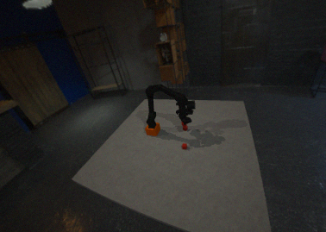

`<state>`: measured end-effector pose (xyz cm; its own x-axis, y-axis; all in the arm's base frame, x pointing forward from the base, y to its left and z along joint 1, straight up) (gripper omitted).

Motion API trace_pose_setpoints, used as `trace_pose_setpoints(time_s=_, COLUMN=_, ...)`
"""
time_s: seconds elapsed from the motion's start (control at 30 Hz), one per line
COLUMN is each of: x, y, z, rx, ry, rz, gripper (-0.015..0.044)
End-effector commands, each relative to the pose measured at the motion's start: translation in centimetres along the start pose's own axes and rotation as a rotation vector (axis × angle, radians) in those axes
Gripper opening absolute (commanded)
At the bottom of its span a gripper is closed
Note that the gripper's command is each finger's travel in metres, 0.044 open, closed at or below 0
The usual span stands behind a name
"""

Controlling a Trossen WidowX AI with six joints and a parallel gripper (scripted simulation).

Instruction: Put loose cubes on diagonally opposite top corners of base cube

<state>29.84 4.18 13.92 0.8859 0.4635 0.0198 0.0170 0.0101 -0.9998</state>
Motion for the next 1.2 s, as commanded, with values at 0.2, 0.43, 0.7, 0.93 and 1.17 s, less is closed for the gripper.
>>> trace_pose_setpoints(time_s=0.2, x=2.2, y=1.0, z=2.1, rx=-0.005, ry=0.056, rz=-0.008, gripper=0.0105)
trace_pose_setpoints(time_s=0.43, x=3.1, y=1.6, z=3.2, rx=-0.004, ry=0.08, rz=-0.009, gripper=0.0105)
trace_pose_setpoints(time_s=0.7, x=3.1, y=1.6, z=3.2, rx=-0.004, ry=0.08, rz=-0.009, gripper=0.0105)
trace_pose_setpoints(time_s=0.93, x=3.1, y=2.5, z=3.2, rx=-0.004, ry=0.082, rz=-0.009, gripper=0.0105)
trace_pose_setpoints(time_s=1.17, x=3.1, y=4.2, z=3.2, rx=-0.004, ry=0.085, rz=-0.009, gripper=0.0105)
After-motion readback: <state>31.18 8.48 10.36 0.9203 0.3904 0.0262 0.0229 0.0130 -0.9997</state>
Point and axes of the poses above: the point midway between the two fingers, 35 mm back from their tips, its own y axis out along the fingers, its own z axis across the jaws, x = y × z, the point moved 8 cm from there along -y, back along the fingers, and after that the axes turned 9 degrees about y, right-handed, at the moved point
